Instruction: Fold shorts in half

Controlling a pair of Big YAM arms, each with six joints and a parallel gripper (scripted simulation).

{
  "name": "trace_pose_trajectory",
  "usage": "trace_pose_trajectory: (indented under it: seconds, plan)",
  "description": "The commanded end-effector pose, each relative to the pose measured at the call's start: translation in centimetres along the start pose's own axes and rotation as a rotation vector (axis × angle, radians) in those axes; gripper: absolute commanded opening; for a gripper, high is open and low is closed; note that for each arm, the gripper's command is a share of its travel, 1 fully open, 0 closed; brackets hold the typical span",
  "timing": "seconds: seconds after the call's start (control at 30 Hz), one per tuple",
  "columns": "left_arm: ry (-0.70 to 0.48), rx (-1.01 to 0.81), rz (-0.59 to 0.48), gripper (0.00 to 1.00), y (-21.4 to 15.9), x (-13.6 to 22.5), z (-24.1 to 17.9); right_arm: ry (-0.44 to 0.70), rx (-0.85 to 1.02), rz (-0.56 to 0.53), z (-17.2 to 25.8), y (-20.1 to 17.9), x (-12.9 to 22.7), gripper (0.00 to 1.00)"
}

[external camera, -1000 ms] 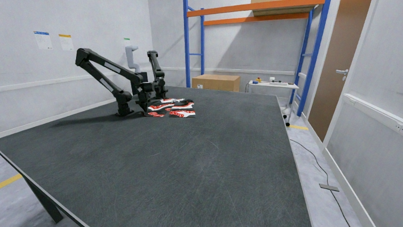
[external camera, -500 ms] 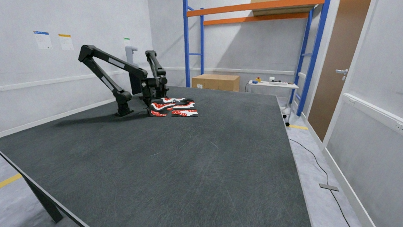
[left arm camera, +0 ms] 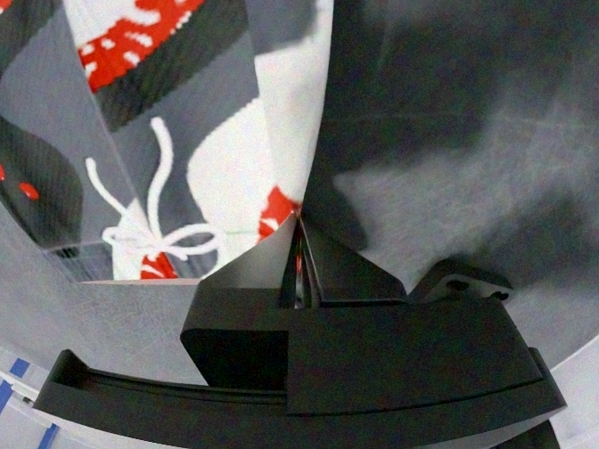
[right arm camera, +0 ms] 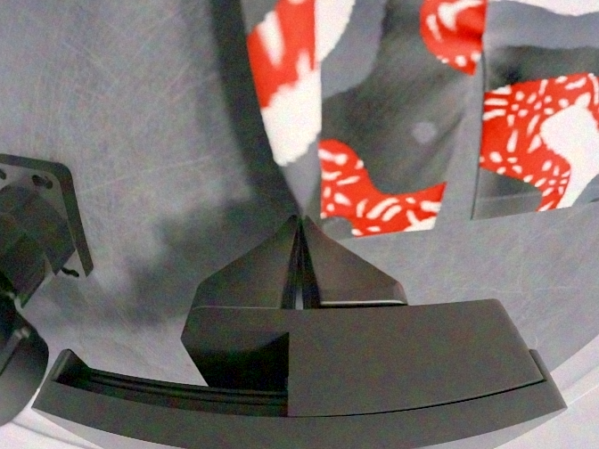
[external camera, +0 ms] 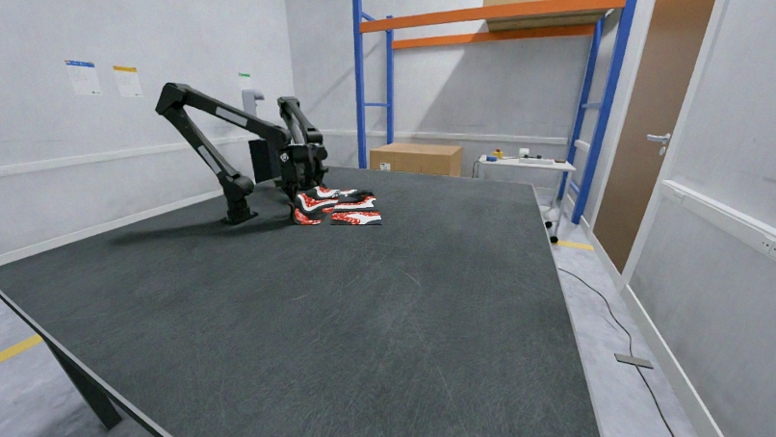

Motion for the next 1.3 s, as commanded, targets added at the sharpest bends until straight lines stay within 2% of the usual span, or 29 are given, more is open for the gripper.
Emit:
trace_pose_trajectory:
  seconds: [0.0, 0.17, 0.27, 0.53, 0.57, 0.6, 0.63, 0.9, 1.0, 1.07, 1.17, 1.2, 1.23, 1.27]
  plan:
    - [0.020, 0.000, -0.033, 0.00, 1.2, 2.6, 2.4, -0.025, 0.029, 0.002, -3.2, 0.0, 2.5, 0.00]
    - [0.007, 0.008, -0.030, 0.00, 1.2, 3.6, 3.9, -0.011, 0.045, -0.004, -5.2, 0.1, 3.8, 0.00]
    - [-0.004, 0.010, -0.026, 0.00, 1.1, 4.1, 4.6, 0.016, 0.030, -0.004, -2.3, 0.3, 2.0, 0.00]
    - [-0.028, 0.008, 0.007, 0.00, 0.5, 3.1, 4.0, 0.012, 0.025, -0.003, -2.8, 0.0, 1.7, 0.00]
    - [-0.028, 0.012, 0.007, 0.00, 0.5, 3.1, 4.1, -0.028, 0.026, -0.001, -5.3, -0.6, 4.2, 0.00]
    - [-0.028, 0.025, 0.008, 0.00, 0.3, 3.1, 4.2, -0.030, 0.026, -0.002, -5.6, -0.7, 4.4, 0.00]
    - [-0.006, 0.018, -0.025, 0.00, 1.2, 5.1, 5.9, -0.036, 0.028, -0.002, -6.0, -0.7, 4.8, 0.00]
    - [-0.020, 0.040, -0.022, 0.00, 1.2, 6.7, 8.5, -0.069, 0.041, -0.002, -8.8, -1.1, 7.2, 0.00]
    - [-0.030, 0.056, -0.014, 0.00, 1.0, 6.2, 8.1, -0.056, 0.035, -0.003, -8.4, -1.1, 6.7, 0.00]
    - [-0.024, 0.044, -0.016, 0.00, 1.2, 7.2, 9.3, 0.004, 0.036, -0.005, -6.5, -1.0, 4.5, 0.00]
    - [-0.026, 0.058, -0.007, 0.00, 1.0, 6.8, 9.0, -0.020, 0.036, -0.003, -7.1, -1.0, 5.2, 0.00]
    - [-0.034, 0.056, 0.000, 0.00, 0.8, 6.5, 8.7, -0.082, 0.048, 0.004, -9.3, -1.2, 7.9, 0.00]
    - [-0.039, 0.058, 0.004, 0.00, 0.7, 6.3, 8.7, -0.086, 0.051, 0.005, -9.6, -1.2, 8.1, 0.00]
    - [-0.017, 0.052, -0.014, 0.00, 1.2, 7.9, 10.1, -0.095, 0.054, 0.006, -10.0, -1.2, 8.4, 0.00]
Point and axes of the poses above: on each arm, the point where the finger pads meet when closed, its own x axis back along the fingers, its own z axis across the jaws, y = z × x, the point moved 9 cm from there along x, back along the fingers, and after that the axes turned 11 degrees about x, right-handed, at the moved point
